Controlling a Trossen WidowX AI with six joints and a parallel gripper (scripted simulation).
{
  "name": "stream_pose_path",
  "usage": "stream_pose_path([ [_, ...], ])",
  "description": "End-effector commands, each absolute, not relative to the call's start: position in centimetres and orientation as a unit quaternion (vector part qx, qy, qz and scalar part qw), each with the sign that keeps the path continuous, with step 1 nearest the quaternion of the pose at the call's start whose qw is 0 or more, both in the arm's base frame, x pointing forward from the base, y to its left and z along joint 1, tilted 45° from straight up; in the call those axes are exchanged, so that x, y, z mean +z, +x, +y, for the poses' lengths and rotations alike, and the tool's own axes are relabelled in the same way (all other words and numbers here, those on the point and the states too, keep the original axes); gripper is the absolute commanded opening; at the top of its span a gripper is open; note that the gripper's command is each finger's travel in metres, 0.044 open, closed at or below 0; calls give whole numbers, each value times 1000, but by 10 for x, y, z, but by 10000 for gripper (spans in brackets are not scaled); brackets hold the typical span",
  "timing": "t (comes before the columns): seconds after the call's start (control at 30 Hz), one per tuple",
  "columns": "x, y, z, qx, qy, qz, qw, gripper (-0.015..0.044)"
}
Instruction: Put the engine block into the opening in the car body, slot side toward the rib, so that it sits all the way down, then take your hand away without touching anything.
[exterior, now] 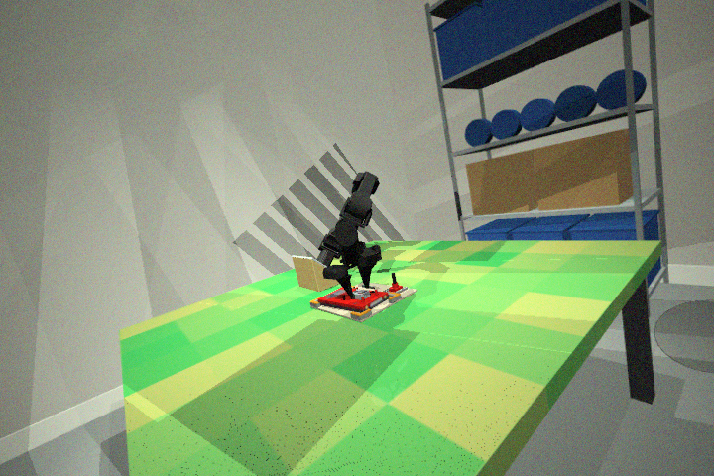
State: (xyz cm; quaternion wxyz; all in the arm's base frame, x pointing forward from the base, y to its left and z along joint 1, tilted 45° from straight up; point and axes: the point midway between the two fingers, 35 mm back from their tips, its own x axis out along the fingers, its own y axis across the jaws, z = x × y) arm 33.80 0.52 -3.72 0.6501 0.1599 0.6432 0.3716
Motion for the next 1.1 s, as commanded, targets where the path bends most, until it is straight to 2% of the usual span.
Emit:
stream_pose_path([
  [0.0,-37,338,5,372,159,643,650,394],
  [0.07,-37,338,5,372,159,643,650,440],
  [0.5,-27,339,-5,371,162,643,650,440],
  [1.07,-27,339,-5,371,162,643,650,0],
])
